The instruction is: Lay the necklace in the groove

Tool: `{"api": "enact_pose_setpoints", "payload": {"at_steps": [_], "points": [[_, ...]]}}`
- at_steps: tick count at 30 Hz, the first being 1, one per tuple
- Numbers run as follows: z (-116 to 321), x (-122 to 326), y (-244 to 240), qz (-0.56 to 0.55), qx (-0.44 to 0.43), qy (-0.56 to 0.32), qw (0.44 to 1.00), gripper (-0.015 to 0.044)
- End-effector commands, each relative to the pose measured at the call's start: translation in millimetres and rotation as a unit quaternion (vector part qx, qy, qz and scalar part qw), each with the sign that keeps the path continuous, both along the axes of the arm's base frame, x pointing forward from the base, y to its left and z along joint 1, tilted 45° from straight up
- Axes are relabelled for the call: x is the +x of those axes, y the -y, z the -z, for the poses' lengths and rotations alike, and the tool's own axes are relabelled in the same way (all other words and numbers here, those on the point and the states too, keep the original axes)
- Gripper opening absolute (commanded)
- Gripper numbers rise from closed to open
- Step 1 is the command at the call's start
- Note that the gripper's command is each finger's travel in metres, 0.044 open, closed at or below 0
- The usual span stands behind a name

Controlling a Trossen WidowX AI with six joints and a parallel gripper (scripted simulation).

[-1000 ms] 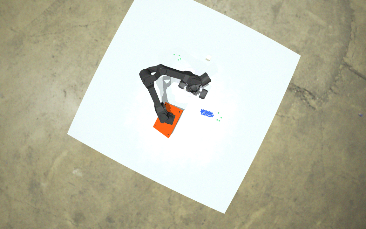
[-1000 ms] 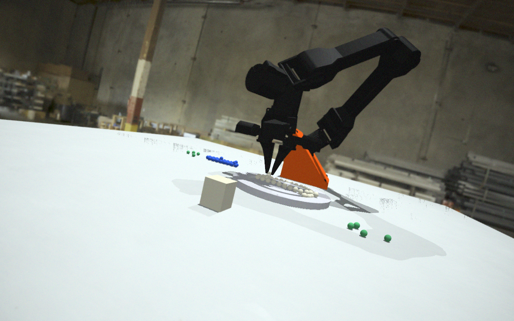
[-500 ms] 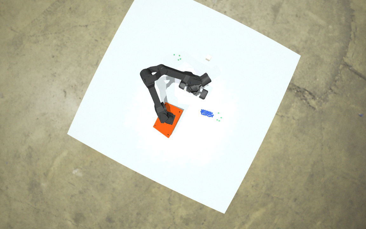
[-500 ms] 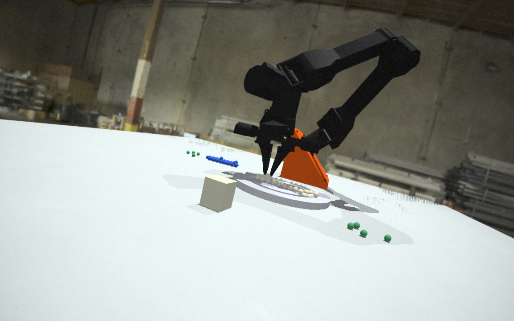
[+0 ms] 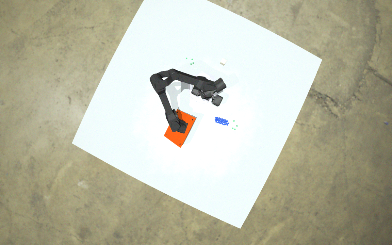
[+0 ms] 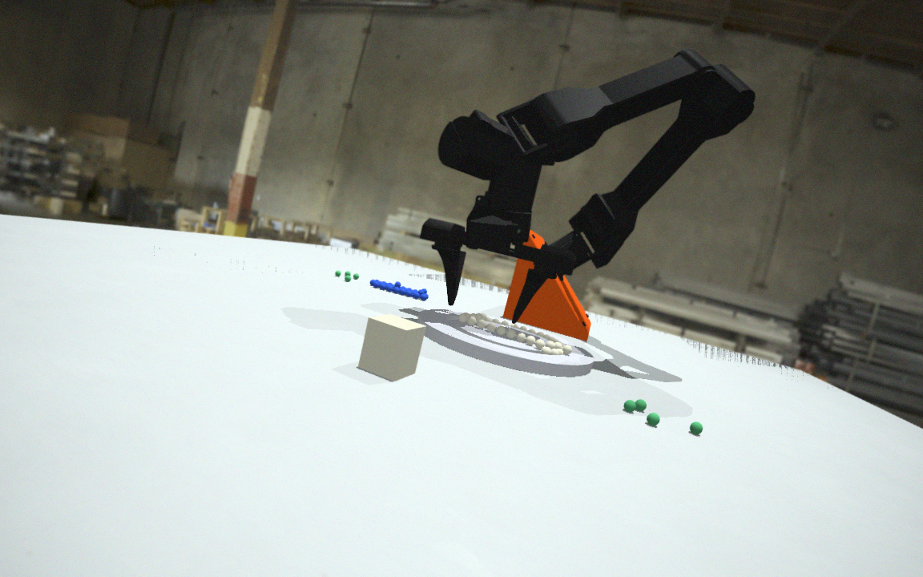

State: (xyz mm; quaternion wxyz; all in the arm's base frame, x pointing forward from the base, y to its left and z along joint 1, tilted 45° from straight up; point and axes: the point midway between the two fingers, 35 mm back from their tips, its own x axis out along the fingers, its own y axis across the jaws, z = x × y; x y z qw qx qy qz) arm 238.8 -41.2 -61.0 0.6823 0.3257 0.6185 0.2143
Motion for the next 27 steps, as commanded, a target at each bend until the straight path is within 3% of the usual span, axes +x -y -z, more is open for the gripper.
{"api": "enact_pose_setpoints", "payload": {"at_steps": [1,17,27], "points": [[-2.2,-0.6,2.6,0.0,-0.002,0.0,1.0,0.044],[-2.2,-0.6,2.6,0.0,-0.002,0.0,1.0,0.044],[-28.4,5.3,23.0,-0.066,-0.016,0.066,0.996,0.0177]]}}
